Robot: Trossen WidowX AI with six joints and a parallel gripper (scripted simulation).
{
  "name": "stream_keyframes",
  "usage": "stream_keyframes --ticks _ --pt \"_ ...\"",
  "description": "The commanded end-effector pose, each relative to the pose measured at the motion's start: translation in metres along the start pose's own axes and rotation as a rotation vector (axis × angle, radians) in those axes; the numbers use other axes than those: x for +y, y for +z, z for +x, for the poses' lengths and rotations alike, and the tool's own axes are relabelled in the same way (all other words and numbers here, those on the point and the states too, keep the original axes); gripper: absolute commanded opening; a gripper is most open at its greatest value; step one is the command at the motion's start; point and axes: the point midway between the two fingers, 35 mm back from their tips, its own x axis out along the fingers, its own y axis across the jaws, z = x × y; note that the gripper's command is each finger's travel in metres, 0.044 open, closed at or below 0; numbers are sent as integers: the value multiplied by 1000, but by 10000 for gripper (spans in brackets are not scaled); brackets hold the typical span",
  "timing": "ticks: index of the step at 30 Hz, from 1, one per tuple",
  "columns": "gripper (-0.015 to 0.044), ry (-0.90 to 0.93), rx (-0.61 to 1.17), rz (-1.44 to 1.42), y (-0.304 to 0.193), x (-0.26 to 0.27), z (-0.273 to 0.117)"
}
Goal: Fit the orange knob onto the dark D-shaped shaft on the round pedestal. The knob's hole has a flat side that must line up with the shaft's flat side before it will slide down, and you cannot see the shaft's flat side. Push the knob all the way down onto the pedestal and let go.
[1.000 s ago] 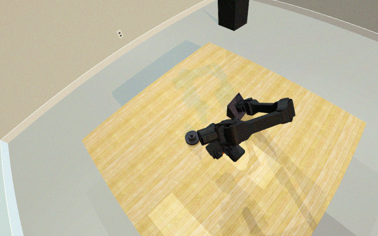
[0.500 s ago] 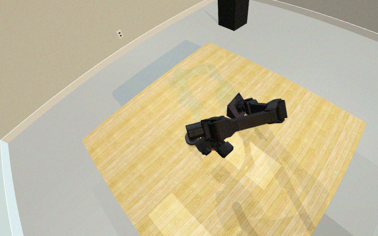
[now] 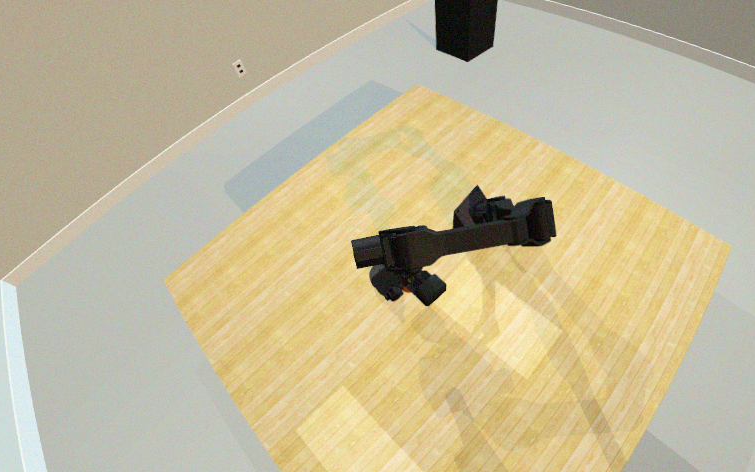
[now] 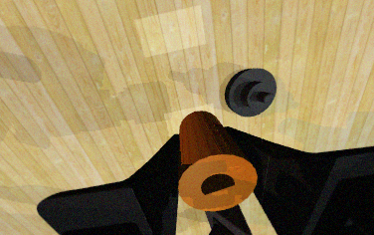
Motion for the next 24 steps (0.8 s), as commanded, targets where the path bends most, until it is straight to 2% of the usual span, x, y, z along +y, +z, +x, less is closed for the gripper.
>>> stream_keyframes --ticks 1,24 --pt "0 -11 -9 -12 4 -12 -2" --pt "0 6 15 -18 6 -83 19"
